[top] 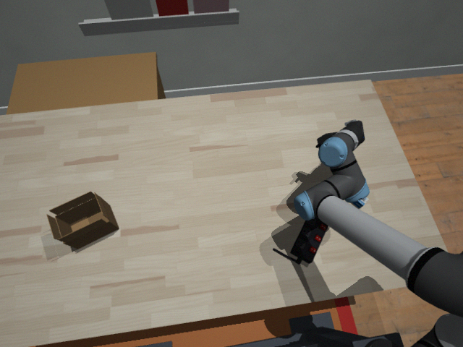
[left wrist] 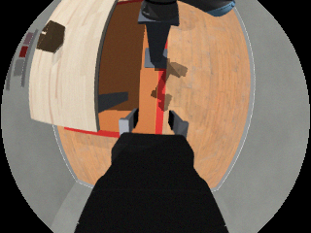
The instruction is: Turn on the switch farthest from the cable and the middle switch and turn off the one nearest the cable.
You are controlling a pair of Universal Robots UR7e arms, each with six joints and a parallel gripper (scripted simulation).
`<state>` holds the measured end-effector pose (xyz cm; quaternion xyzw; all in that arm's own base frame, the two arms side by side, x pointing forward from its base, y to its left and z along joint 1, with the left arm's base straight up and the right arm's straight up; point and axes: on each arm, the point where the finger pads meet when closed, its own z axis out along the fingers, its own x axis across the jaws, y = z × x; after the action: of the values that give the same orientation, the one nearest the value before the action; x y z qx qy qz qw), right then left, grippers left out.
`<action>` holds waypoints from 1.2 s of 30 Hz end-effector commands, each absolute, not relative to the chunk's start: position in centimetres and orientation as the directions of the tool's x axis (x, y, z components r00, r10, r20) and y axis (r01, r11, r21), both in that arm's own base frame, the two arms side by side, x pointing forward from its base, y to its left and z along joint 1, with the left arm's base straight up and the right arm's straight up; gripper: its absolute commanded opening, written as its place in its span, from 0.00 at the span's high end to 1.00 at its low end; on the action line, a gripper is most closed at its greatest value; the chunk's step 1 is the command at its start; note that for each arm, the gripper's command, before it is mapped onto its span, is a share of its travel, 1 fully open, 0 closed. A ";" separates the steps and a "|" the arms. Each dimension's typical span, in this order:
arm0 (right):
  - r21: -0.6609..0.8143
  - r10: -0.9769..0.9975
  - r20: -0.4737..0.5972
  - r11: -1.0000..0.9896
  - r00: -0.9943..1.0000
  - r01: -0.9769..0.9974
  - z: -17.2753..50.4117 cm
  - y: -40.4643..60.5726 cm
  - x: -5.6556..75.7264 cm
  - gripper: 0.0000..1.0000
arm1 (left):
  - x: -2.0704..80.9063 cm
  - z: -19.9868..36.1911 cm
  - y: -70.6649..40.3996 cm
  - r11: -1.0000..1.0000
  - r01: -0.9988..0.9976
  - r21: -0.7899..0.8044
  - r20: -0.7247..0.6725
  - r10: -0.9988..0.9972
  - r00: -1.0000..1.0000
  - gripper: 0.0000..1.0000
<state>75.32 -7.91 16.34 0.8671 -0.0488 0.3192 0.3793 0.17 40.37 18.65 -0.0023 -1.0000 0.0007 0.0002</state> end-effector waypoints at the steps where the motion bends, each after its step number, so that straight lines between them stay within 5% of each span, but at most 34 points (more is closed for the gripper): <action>1: 0.591 0.135 0.583 -0.747 0.801 -0.304 15.9 -6.8 74.2 0.00 | 0.2 18.7 40.4 1.000 0.005 0.000 0.000 0.005 -1.000 0.00; 19: 0.276 -0.063 0.411 -0.942 0.910 -0.189 12.1 1.7 61.5 0.00 | 0.2 18.7 40.4 1.000 0.005 0.000 0.000 0.005 -1.000 0.00; 36: -0.008 -0.246 0.070 -0.969 0.967 -0.246 10.3 8.5 44.8 0.00 | 0.2 18.7 40.4 1.000 0.005 0.000 0.000 0.005 -1.000 0.00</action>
<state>47.36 7.63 10.10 0.9914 -0.1157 0.0569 0.0212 0.17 40.37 18.65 -0.0023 -1.0000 0.0007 0.0002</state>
